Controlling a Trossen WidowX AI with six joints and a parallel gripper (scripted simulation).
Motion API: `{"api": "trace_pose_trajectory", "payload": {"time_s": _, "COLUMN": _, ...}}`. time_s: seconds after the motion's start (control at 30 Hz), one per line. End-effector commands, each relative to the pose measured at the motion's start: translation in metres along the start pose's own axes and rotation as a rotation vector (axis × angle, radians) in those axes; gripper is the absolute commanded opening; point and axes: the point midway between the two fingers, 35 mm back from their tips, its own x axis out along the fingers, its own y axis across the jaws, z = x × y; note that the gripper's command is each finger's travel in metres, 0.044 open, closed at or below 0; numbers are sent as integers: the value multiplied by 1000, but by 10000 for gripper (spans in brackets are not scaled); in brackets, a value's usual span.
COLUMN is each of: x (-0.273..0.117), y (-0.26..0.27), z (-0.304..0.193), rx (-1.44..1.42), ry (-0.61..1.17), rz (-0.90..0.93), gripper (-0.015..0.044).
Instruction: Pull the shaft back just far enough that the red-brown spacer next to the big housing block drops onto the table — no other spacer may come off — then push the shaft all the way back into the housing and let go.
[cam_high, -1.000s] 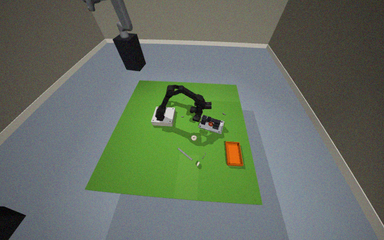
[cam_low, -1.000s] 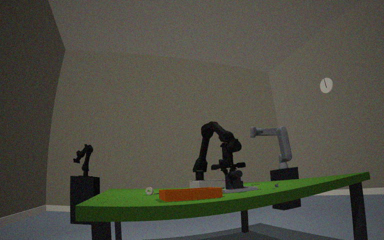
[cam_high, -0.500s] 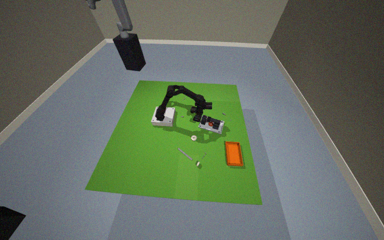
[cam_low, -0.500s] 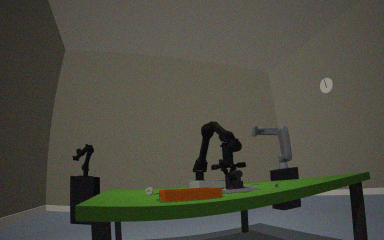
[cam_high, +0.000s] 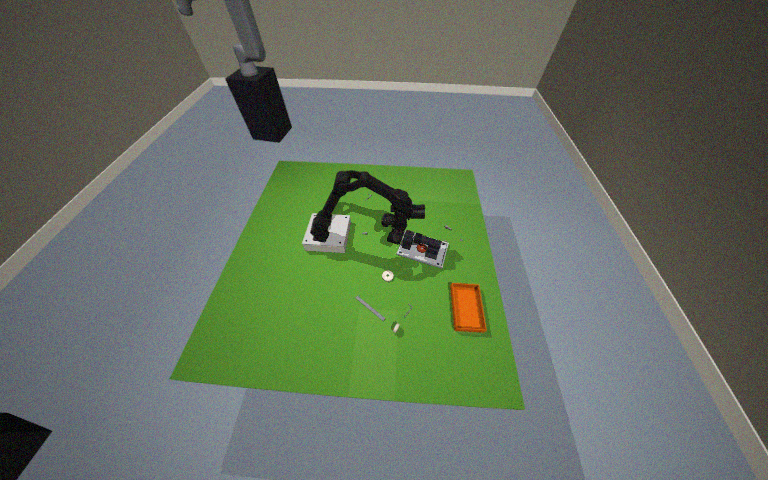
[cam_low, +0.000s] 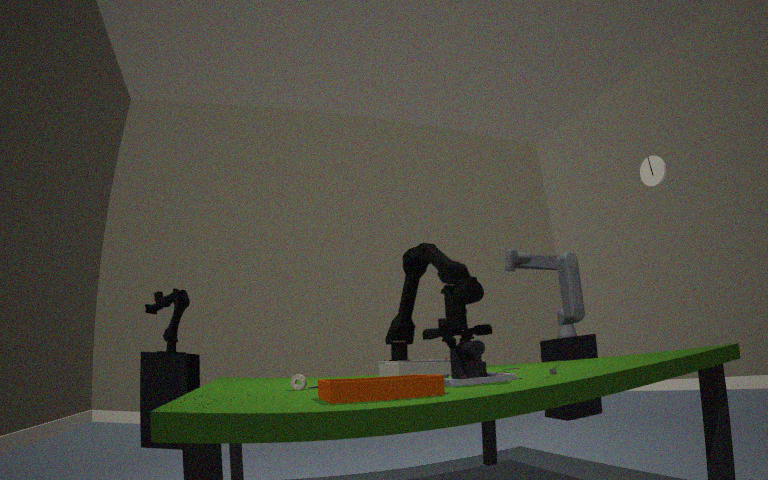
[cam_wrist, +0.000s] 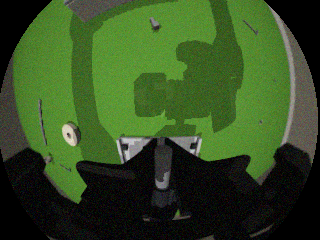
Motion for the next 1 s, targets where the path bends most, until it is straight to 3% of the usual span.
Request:
{"api": "trace_pose_trajectory", "payload": {"time_s": 0.0, "x": -1, "y": 1, "z": -4, "rx": -1, "ry": 11, "rz": 3, "gripper": 0}}
{"api": "trace_pose_trajectory", "payload": {"time_s": 0.97, "x": -1, "y": 1, "z": -9, "rx": -1, "ry": 12, "rz": 3, "gripper": 0}}
